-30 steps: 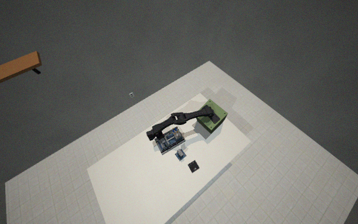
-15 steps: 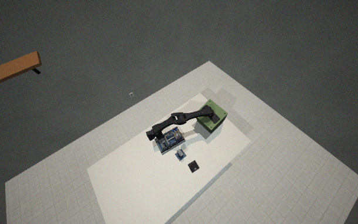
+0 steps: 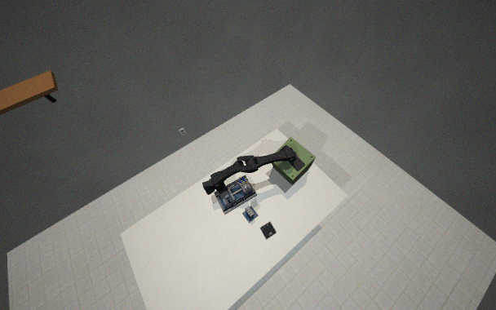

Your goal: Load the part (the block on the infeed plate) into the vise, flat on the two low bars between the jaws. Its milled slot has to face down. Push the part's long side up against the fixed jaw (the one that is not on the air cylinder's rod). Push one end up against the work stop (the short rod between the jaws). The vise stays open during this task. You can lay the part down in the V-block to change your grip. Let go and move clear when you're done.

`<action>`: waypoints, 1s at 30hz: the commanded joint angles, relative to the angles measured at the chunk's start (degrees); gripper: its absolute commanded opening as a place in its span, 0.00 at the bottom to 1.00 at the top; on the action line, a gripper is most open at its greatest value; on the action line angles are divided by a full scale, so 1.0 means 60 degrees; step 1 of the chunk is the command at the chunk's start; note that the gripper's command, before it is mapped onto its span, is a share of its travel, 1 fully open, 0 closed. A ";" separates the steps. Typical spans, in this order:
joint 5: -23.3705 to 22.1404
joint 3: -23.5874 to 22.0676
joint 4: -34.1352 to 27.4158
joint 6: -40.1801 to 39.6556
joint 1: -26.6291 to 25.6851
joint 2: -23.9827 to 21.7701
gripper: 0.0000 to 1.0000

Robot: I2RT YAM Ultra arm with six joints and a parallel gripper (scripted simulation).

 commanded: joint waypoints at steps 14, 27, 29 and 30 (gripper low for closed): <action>0.0012 0.0337 -0.0105 0.0024 -0.0055 -0.0086 0.00; 0.0015 0.0349 0.0020 0.0036 -0.0036 -0.0061 0.00; 0.0015 0.0360 0.0053 0.0040 -0.0031 0.0042 0.00; 0.0016 0.0362 0.0072 0.0041 -0.0029 0.0050 0.00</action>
